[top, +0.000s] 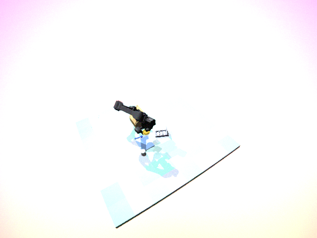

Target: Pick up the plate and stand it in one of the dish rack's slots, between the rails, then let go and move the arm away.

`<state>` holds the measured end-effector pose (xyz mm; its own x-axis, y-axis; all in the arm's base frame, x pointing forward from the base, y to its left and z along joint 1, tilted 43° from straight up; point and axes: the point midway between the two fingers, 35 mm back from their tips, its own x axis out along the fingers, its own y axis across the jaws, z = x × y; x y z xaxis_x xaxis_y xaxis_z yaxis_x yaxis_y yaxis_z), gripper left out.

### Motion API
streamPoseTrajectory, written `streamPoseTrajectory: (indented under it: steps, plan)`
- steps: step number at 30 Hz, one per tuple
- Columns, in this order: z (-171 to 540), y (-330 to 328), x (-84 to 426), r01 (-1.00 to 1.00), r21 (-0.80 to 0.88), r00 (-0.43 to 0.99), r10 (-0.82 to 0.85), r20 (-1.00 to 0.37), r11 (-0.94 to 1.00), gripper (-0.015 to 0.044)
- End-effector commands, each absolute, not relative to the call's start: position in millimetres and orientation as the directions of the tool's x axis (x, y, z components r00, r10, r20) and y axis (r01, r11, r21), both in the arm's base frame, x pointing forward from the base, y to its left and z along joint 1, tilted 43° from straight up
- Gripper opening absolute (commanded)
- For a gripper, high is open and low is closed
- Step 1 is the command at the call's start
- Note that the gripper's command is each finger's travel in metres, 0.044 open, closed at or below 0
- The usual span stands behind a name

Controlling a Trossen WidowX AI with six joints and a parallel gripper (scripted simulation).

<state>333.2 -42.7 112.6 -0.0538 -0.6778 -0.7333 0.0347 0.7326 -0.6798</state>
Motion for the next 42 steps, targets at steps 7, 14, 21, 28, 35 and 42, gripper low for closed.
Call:
streamPoseTrajectory:
  steps: [7, 14, 21, 28, 35, 42]
  plan:
    - [104, -28, 324, -0.298, -0.630, -0.054, -0.672, -0.739, 0.717, 0.0000]
    - [98, -19, 317, -0.519, -0.552, -0.053, -0.669, -0.741, 0.653, 0.0000]
    - [92, -11, 310, -0.709, -0.443, -0.053, -0.668, -0.742, 0.549, 0.0000]
    - [85, -3, 302, -0.857, -0.308, -0.053, -0.667, -0.743, 0.412, 0.0000]
    - [79, 4, 294, -0.955, -0.156, -0.054, -0.666, -0.744, 0.251, 0.0000]
    - [74, 11, 286, -0.997, 0.006, -0.054, -0.666, -0.744, 0.075, 0.0000]
